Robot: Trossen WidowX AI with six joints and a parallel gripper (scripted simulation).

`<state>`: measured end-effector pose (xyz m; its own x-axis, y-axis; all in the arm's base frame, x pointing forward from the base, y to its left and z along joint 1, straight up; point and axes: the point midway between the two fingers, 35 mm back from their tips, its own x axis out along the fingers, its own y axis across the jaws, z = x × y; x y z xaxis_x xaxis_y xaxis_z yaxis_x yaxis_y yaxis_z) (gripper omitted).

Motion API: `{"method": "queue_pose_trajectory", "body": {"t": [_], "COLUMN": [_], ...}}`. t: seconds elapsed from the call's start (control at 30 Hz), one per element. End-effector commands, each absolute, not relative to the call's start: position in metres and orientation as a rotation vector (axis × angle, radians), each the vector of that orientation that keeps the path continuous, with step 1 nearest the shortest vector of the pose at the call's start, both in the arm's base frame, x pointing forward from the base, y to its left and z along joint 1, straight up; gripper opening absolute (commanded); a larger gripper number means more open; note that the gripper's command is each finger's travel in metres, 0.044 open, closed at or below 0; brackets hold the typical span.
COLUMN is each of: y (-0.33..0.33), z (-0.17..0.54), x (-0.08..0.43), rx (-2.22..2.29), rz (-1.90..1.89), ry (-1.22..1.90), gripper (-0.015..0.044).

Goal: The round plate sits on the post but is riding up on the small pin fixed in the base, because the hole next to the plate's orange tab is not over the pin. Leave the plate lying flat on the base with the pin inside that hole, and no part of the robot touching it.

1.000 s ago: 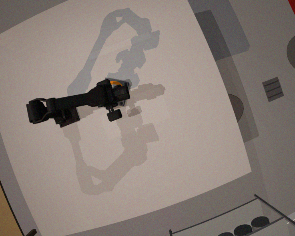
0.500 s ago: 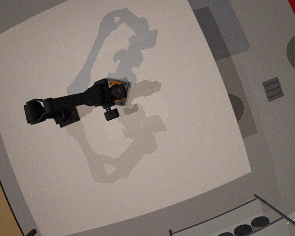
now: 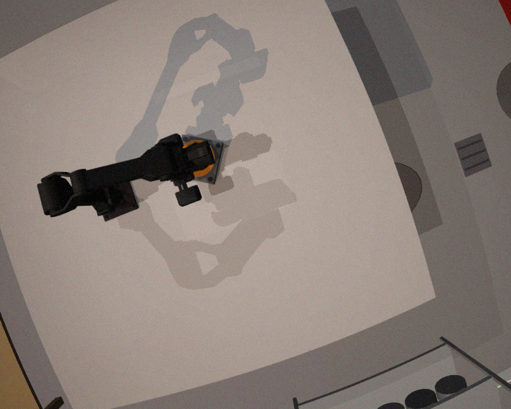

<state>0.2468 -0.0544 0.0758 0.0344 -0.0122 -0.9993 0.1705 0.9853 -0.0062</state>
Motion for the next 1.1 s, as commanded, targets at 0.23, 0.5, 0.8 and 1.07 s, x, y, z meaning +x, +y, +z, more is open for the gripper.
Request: {"method": "queue_pose_trajectory", "body": {"t": [0.23,0.5,0.8,1.07], "y": [-0.041,-0.033,-0.024,-0.018], "z": [0.075,0.076,0.077,0.077], "x": [0.242,0.242,0.243,0.246], "rx": [0.135,0.135,0.136,0.136], "rz": [-0.135,-0.135,-0.134,-0.134], "ry": [1.541,1.541,1.541,1.541], "gripper": [0.0000,0.0000,0.0000,0.0000]}}
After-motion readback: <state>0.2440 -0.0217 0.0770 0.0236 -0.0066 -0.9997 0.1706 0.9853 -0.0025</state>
